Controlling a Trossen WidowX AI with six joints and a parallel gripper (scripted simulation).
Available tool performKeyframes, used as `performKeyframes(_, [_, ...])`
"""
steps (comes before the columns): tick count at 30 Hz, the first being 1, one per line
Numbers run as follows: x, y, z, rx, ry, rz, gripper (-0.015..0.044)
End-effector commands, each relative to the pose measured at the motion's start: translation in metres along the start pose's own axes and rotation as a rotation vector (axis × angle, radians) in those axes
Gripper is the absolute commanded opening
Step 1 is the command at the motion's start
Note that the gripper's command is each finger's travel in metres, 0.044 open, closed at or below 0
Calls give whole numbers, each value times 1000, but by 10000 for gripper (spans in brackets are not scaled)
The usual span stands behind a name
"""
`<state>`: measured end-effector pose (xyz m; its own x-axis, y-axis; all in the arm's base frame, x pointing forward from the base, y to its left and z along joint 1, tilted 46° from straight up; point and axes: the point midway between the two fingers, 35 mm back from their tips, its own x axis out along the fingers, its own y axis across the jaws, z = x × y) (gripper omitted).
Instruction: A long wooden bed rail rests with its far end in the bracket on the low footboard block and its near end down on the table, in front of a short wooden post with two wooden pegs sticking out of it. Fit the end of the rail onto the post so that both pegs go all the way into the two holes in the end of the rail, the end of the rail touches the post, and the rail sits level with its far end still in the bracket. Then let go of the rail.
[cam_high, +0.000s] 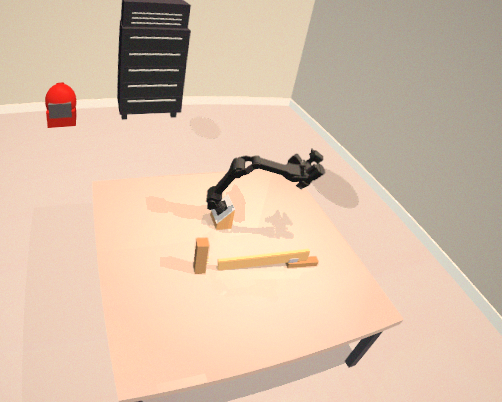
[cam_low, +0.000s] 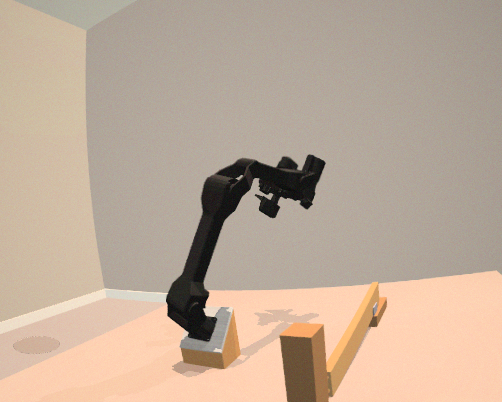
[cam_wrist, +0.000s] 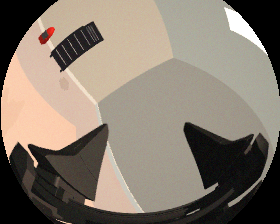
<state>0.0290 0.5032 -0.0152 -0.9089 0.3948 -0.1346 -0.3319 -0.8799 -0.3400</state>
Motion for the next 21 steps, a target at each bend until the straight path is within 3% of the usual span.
performKeyframes(1, [-2, 0, -1, 6, 10, -3, 426])
performKeyframes(11, [-120, 7, -52, 355, 572, -162, 440])
performKeyframes(21, [-263, 79, -59, 785, 1125, -285, 440])
